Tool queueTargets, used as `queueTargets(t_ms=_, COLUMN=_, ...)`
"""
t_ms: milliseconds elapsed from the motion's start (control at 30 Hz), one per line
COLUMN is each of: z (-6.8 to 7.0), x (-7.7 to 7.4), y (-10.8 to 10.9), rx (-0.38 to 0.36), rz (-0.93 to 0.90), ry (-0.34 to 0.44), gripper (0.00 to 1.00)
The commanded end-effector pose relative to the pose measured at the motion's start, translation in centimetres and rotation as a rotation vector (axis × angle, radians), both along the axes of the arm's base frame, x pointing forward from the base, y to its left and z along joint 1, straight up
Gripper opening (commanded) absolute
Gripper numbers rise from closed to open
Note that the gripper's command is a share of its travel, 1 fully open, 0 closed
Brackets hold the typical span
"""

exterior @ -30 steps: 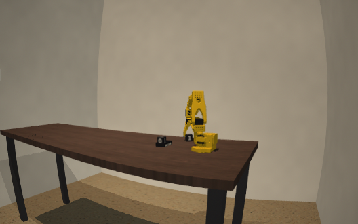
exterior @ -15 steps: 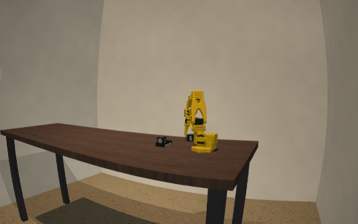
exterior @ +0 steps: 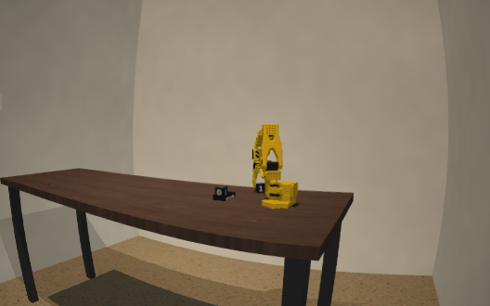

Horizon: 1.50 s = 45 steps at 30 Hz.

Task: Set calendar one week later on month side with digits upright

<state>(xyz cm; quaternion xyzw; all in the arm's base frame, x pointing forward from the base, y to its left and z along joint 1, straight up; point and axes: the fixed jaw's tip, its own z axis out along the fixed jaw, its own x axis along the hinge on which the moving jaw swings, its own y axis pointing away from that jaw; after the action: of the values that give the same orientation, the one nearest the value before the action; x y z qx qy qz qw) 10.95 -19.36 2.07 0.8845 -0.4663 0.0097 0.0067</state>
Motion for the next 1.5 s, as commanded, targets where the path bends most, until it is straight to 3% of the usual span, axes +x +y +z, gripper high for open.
queueTargets(t_ms=0, z=0.3, x=0.4, y=0.0, rx=-0.017, rz=0.003, ry=-0.013, gripper=0.17)
queueTargets(t_ms=333, z=0.3, x=0.4, y=0.0, rx=-0.017, rz=0.003, ry=-0.013, gripper=0.01)
queueTargets(t_ms=700, z=0.6, x=0.4, y=-0.1, rx=-0.017, rz=0.003, ry=-0.013, gripper=0.0)
queueTargets(t_ms=1300, z=4.7, x=-0.1, y=-0.2, rx=-0.017, rz=0.003, ry=-0.012, gripper=0.0)
queueTargets(t_ms=1467, z=5.3, x=-0.2, y=-0.1, rx=-0.017, rz=0.003, ry=-0.012, gripper=0.0)
